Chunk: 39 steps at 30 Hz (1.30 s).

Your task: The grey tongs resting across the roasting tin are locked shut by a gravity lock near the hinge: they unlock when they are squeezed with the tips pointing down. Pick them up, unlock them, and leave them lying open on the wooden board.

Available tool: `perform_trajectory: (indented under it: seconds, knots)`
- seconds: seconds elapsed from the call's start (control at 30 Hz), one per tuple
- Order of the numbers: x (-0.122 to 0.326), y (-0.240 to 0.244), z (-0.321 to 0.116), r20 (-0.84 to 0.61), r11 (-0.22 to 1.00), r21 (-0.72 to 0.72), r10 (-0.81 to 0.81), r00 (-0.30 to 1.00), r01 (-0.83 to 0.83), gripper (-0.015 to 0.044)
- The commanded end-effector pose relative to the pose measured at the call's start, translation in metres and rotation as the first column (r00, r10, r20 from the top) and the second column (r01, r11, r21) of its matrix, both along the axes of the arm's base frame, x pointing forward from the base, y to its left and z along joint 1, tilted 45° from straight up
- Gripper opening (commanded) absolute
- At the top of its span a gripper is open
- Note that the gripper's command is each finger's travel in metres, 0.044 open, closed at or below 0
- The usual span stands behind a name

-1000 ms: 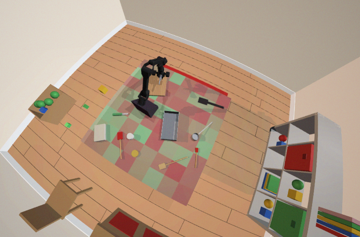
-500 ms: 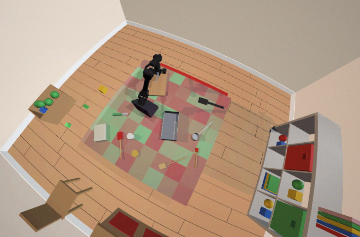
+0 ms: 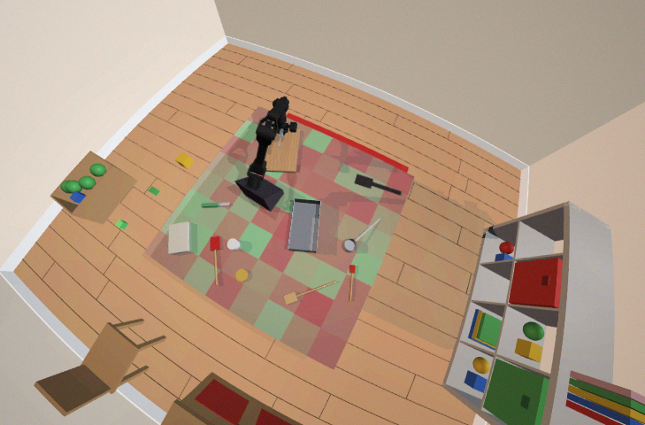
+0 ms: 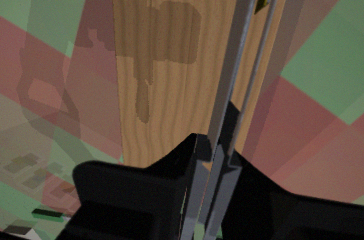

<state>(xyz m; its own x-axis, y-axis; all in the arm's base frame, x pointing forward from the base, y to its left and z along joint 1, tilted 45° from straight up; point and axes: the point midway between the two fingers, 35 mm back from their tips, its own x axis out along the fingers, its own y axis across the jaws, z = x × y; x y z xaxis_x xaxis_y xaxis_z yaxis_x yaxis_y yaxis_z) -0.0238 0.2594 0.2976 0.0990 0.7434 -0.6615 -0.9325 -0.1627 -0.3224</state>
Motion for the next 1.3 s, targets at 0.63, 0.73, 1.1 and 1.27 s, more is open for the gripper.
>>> perform_trajectory:
  seconds: [0.63,0.73,1.1,1.27]
  knots:
    - [0.004,0.008,-0.012,-0.133,0.942,0.327,0.128,0.983,-0.078,-0.015]
    - [0.005,0.008,-0.012,-0.134,0.923,0.374,0.149,0.98,-0.09,-0.015]
    - [0.008,0.002,-0.016,-0.1,0.832,0.537,0.227,0.969,-0.14,-0.015]
    - [0.009,-0.002,-0.018,-0.065,0.78,0.603,0.259,0.964,-0.169,-0.015]
